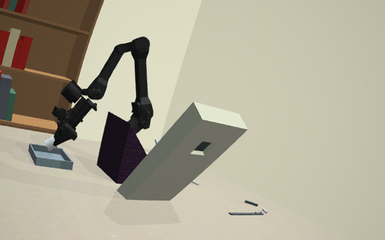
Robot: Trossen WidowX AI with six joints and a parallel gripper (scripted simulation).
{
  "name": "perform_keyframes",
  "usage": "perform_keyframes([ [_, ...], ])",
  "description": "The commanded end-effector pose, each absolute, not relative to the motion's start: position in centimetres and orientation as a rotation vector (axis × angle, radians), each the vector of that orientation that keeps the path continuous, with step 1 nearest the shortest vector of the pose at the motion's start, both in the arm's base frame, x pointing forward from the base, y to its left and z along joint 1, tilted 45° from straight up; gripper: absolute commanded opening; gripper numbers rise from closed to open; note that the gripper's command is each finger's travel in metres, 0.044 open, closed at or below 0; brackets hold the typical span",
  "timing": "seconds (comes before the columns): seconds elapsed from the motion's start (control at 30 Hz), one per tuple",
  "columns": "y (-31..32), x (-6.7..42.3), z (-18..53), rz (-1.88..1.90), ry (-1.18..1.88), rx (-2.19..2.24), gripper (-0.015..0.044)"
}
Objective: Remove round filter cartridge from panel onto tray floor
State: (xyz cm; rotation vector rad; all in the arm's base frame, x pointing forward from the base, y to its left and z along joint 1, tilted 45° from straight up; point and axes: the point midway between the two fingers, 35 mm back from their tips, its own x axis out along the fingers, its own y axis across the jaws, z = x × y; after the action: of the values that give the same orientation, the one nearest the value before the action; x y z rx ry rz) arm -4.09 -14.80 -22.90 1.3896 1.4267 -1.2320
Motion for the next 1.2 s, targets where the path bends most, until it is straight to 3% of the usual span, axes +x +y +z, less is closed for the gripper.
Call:
perform_keyframes([
  [0.0,-13.8,-4.2,-23.7,-1.233,1.431,1.385,0.0000],
  [0.17,-13.1,-4.2,-24.3,-1.233,1.431,1.385,0.0000],
  [0.73,-13.2,-4.1,-24.1,-1.228,1.432,1.395,0.0440],
  [1.17,-17.3,-3.9,-20.0,-1.225,1.436,1.392,0.0440],
])
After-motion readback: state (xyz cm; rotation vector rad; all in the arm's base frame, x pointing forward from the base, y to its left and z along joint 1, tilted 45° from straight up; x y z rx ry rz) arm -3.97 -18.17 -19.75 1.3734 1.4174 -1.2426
